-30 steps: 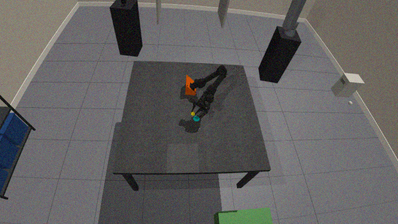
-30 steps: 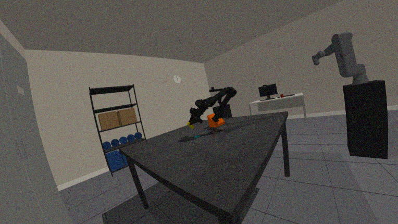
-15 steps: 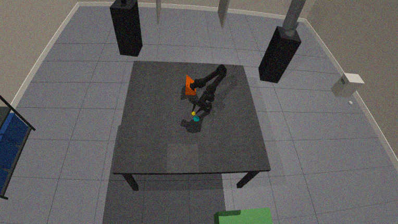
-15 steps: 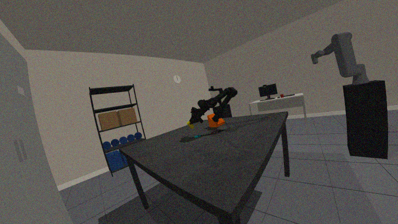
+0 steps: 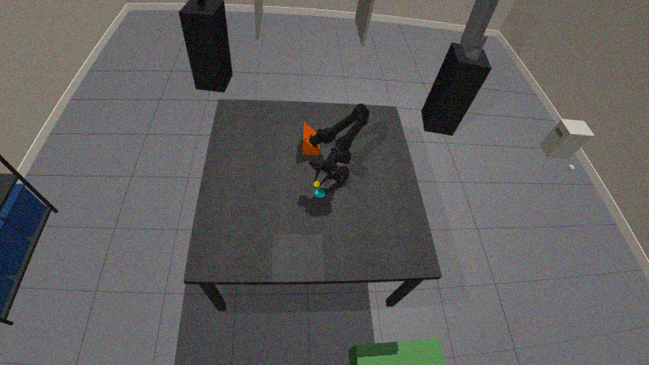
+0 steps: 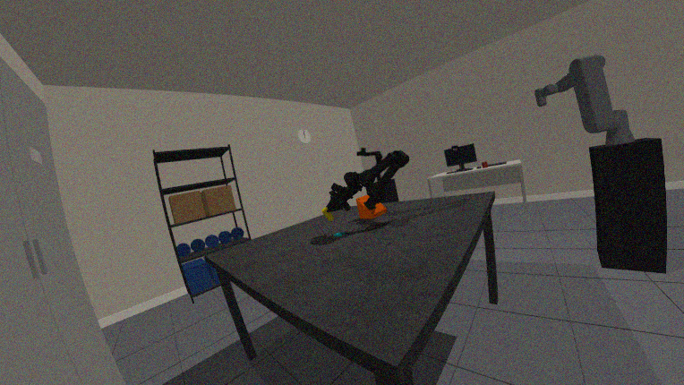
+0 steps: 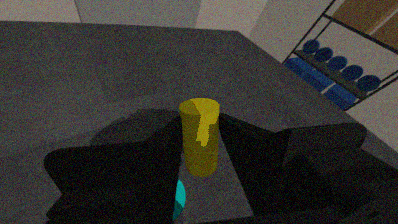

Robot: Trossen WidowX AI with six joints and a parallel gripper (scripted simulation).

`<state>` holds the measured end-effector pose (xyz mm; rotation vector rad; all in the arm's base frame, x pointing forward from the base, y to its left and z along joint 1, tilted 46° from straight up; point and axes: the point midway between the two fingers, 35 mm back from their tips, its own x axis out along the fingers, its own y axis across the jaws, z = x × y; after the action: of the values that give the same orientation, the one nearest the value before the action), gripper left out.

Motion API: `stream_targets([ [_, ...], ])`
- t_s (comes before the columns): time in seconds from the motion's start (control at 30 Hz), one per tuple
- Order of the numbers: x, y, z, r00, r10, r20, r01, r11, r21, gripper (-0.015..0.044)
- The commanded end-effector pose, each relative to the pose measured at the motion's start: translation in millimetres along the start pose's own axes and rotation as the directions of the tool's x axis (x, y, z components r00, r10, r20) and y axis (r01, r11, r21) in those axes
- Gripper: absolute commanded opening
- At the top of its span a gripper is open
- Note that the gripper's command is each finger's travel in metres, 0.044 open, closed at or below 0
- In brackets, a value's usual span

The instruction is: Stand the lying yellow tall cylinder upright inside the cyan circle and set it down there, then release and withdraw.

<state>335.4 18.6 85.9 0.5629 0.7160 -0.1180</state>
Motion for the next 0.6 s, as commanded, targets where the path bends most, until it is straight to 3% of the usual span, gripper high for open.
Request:
stream_targets([
  [0.0,-2.3,-0.3,0.8,1.0,0.002,0.032,-0.003,1.0,0.015,0.0105],
  [0.57,-12.3,1.6,1.8,0.989,0.034,0.143,-0.043,0.997,0.066,0.0105],
])
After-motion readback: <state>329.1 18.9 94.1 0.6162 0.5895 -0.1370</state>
